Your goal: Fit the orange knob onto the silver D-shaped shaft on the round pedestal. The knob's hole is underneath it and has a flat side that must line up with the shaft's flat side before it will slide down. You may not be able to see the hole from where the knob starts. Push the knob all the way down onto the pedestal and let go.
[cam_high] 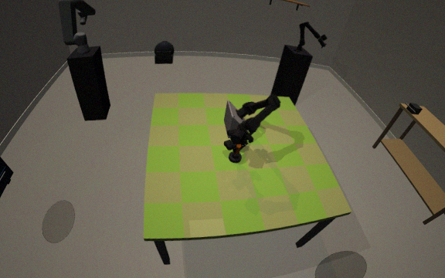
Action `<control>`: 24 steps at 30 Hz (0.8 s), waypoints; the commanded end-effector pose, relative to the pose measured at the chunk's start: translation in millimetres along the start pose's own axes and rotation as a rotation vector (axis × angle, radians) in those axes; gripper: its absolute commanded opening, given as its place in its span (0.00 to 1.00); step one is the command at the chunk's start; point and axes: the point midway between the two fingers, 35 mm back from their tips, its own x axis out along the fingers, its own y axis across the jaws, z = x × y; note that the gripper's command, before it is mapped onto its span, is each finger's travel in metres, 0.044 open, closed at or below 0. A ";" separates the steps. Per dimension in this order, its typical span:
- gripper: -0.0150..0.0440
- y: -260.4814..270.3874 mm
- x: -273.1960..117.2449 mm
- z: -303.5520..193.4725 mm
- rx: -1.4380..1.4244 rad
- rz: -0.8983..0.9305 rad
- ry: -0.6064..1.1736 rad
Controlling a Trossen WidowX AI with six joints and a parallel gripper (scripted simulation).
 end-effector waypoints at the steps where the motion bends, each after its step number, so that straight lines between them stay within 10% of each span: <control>1: 0.25 0.9 1.2 -0.1 0.018 0.004 0.002; 24: 0.25 0.1 -1.2 -0.8 0.018 0.004 0.002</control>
